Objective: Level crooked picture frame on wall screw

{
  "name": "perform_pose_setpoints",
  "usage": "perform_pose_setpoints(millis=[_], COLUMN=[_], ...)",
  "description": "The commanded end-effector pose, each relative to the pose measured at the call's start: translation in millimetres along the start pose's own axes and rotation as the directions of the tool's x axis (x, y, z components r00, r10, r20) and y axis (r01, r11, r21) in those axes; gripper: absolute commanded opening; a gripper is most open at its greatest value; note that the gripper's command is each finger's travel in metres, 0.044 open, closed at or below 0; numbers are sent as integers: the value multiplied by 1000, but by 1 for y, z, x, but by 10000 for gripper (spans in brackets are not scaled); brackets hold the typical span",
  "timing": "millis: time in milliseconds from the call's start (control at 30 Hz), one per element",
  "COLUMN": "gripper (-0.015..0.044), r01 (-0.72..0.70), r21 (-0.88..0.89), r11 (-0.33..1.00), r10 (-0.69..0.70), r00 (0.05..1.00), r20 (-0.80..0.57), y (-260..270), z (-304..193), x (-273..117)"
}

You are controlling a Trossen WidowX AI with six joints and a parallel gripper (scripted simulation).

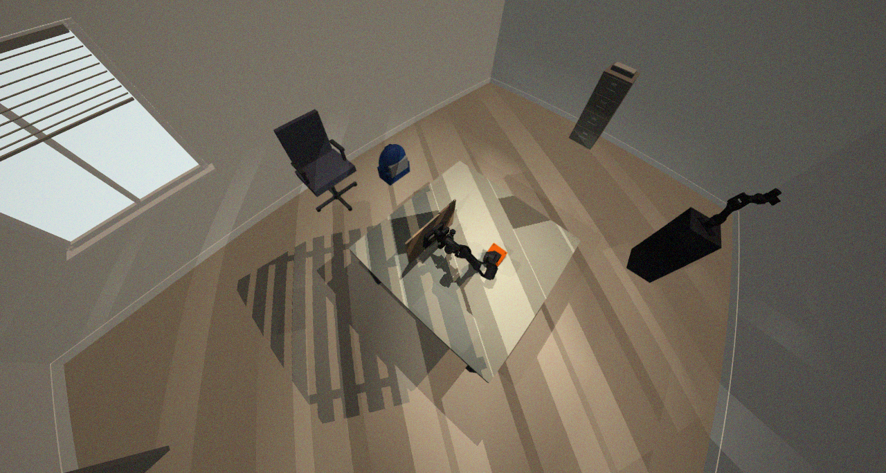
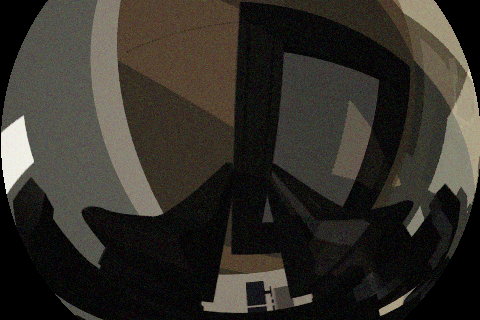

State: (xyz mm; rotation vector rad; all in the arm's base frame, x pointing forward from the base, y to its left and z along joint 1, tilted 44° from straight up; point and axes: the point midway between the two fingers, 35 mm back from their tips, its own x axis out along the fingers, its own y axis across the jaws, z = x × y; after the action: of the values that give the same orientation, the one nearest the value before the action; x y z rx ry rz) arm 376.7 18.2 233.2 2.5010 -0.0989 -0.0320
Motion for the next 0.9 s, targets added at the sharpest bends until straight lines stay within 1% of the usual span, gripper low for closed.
perform_pose_setpoints(millis=[0, 333, 467, 867], gripper=[0, 0, 0, 0], r01=[0, 0, 0, 1], r21=[0, -5, -73, -130], r11=[1000, 1000, 997, 991], r10=[0, 0, 0, 0], r00=[1000, 1000, 1000, 1000], r20=[-1, 0, 1, 2], y=[0, -1, -1, -2], z=[0, 0, 0, 0], x=[0, 0, 0, 0])
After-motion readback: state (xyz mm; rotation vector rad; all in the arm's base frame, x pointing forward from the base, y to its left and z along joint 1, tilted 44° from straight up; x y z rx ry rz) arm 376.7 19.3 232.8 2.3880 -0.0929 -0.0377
